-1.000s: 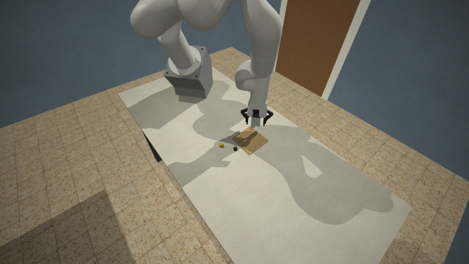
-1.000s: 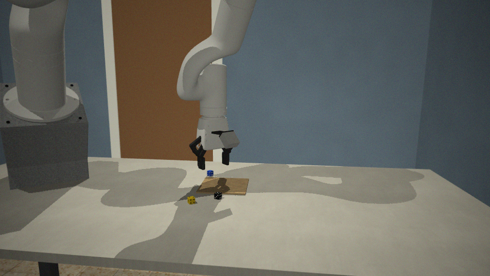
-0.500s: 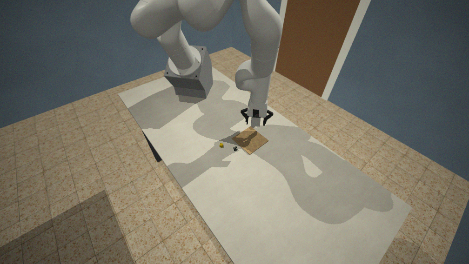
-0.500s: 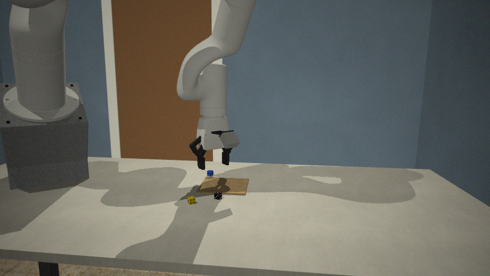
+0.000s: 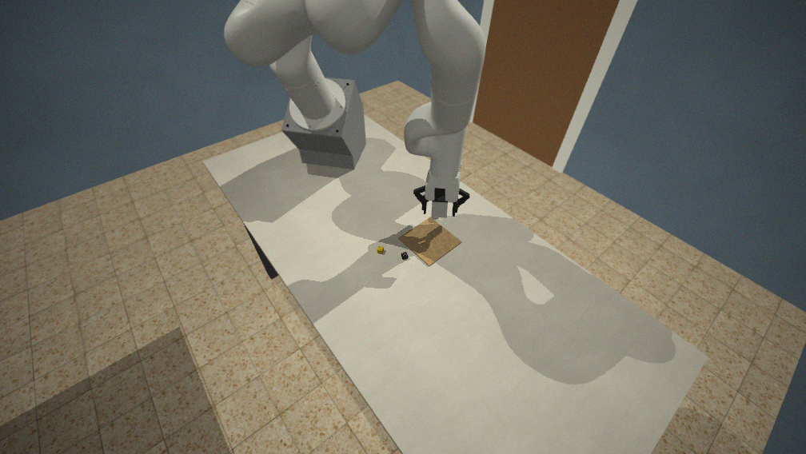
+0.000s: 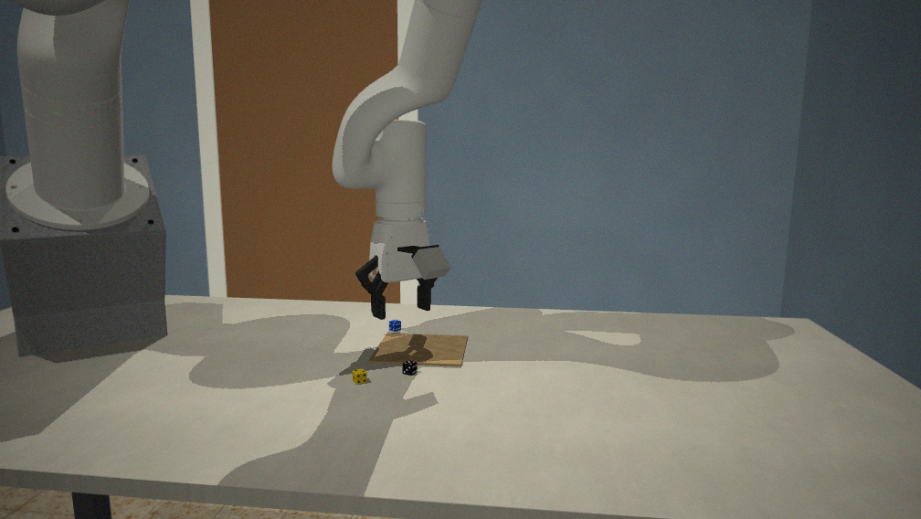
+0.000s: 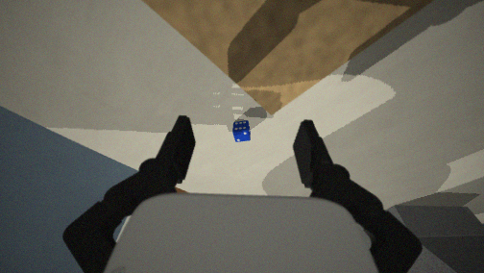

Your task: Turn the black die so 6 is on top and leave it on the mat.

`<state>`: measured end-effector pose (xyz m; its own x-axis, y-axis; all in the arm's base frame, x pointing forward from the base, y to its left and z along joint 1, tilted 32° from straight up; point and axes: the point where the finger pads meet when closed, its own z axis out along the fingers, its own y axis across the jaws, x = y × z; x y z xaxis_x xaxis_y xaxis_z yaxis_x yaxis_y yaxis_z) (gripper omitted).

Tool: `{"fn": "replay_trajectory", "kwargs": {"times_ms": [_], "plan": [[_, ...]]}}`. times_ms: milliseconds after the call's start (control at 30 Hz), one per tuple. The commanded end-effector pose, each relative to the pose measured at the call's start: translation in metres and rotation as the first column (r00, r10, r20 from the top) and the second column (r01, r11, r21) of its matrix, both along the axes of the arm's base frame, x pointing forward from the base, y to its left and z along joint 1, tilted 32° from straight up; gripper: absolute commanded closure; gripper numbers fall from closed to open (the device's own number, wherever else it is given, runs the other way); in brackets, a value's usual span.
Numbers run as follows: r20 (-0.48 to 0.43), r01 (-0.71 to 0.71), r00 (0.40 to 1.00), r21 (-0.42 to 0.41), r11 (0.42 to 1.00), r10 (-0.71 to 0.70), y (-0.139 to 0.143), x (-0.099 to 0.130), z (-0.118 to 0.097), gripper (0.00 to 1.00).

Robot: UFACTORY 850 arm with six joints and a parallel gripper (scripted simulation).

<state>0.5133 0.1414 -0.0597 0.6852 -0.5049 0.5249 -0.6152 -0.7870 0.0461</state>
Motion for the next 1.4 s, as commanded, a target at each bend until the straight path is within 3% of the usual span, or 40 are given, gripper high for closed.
{"fn": "replay_trajectory", "kwargs": {"times_ms": [0, 233, 433, 500, 767, 1233, 1367], "plan": [[0.001, 0.0, 1.0, 0.001, 1.0, 0.0, 0.0, 0.0, 0.0, 0.0], [0.001, 0.0, 1.0, 0.001, 1.0, 0.0, 0.004, -0.003, 0.008, 0.0], [0.001, 0.0, 1.0, 0.001, 1.0, 0.0, 0.02, -0.021, 0.046, 0.0], [0.001, 0.0, 1.0, 0.001, 1.0, 0.0, 0.02, -0.021, 0.046, 0.0], [0.001, 0.0, 1.0, 0.001, 1.0, 0.0, 0.038, -0.041, 0.091, 0.0], [0.0, -0.001, 1.0, 0.0, 1.0, 0.001, 0.04, -0.044, 0.097, 0.0], [-0.031, -0.068, 0.997, -0.025, 0.997, 0.067, 0.014, -0.028, 0.111, 0.0]]}}
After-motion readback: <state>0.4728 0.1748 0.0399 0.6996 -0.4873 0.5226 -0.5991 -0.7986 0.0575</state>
